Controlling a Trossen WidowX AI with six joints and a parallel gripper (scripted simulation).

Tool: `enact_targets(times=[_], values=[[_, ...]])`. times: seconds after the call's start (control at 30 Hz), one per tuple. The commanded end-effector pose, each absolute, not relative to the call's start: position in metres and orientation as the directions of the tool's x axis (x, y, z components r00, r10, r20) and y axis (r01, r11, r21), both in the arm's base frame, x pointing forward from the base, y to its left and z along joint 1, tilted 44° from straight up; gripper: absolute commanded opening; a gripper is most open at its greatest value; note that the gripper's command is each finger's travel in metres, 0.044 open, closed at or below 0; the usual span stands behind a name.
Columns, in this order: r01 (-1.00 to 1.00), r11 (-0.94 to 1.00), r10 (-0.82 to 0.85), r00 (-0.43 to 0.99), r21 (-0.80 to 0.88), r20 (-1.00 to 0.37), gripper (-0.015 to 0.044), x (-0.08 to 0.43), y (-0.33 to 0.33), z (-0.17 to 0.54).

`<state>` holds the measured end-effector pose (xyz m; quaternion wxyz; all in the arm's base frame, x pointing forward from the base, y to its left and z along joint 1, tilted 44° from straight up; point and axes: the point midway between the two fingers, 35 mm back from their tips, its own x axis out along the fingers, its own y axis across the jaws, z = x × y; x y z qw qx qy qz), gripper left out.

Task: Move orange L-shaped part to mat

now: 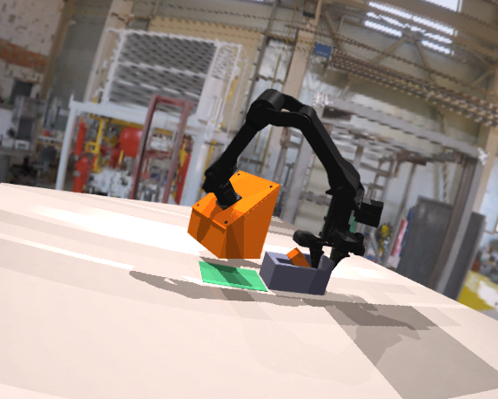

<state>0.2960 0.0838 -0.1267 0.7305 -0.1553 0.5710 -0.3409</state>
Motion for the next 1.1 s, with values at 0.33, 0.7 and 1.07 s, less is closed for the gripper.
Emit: enact_targets(times=[0.33,0.7,1.07], values=[[0.321,0.720,-0.675,0.116,-0.616,-0.728,0.0180,0.296,0.084,-0.127],[0.314,0.715,-0.681,0.109,-0.625,-0.724,0.0180,0.296,0.102,-0.122],[0.313,0.716,-0.679,0.107,-0.624,-0.726,0.0180,0.282,0.156,-0.049]])
